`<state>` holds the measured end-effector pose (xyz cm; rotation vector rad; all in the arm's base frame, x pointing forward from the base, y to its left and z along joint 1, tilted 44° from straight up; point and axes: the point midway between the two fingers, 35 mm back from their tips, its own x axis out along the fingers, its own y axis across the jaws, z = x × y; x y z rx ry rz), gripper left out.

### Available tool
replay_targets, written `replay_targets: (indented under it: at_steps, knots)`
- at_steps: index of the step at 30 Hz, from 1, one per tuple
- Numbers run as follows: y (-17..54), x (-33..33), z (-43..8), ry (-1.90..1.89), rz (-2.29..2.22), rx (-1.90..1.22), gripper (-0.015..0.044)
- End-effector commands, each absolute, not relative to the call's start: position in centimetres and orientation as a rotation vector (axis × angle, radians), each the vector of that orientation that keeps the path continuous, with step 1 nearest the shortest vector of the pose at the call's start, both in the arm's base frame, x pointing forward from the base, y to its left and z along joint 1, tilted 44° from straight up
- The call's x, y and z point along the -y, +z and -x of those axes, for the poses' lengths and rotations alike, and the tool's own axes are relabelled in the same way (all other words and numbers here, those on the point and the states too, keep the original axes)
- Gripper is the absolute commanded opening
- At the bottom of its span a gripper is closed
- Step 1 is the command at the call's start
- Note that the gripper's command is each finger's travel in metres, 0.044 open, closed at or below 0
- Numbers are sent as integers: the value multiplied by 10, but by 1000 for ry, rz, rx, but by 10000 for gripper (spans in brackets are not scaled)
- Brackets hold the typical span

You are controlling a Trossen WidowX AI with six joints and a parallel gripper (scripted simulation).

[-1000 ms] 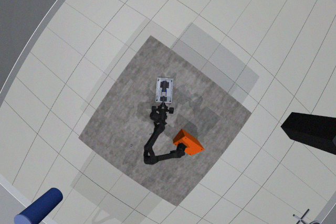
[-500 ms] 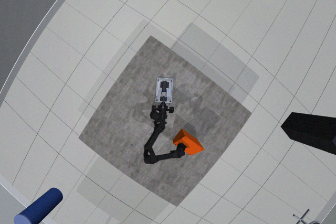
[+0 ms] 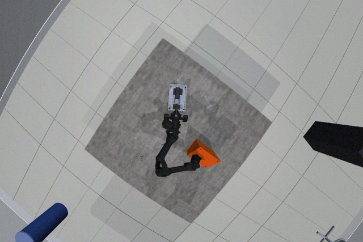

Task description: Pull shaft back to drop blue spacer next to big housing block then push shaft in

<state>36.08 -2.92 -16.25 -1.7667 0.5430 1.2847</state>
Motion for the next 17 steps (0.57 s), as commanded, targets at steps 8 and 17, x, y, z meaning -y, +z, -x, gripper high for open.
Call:
replay_targets:
  at_steps: [8, 17]
  knots:
    - [-163, 29, -361, 1285, 1766, -543, 131]
    - [-158, 30, -359, 1285, 1767, -543, 368]
